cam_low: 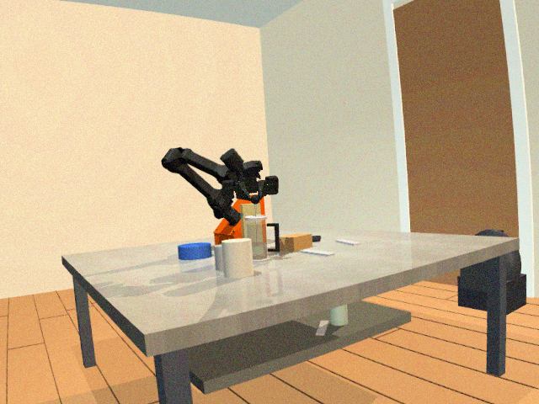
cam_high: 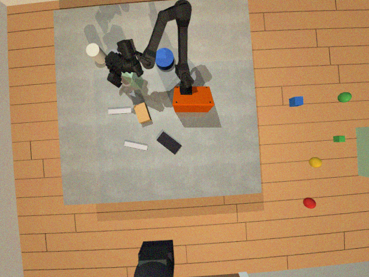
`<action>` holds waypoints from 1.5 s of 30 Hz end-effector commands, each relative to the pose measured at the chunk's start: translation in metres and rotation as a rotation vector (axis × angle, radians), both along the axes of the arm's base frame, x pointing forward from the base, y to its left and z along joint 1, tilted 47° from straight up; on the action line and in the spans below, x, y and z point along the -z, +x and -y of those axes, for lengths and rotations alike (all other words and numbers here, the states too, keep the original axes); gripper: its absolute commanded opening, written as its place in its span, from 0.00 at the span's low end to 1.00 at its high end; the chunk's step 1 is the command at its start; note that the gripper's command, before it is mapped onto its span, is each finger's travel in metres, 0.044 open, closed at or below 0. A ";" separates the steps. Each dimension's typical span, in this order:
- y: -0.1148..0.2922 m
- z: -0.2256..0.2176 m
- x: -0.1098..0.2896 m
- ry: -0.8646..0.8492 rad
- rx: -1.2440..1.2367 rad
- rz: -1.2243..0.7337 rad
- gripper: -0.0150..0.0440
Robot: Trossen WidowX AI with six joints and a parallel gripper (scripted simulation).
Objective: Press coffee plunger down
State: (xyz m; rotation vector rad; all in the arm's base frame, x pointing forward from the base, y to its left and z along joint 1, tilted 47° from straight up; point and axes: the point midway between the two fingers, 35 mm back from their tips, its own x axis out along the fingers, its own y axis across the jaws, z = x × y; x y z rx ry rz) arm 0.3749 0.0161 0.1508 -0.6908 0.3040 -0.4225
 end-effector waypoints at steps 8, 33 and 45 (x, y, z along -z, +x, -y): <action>0.003 0.020 0.018 -0.021 0.029 -0.041 0.46; 0.008 0.018 0.018 -0.020 0.029 -0.041 0.46; 0.009 0.018 0.018 -0.020 0.029 -0.041 0.46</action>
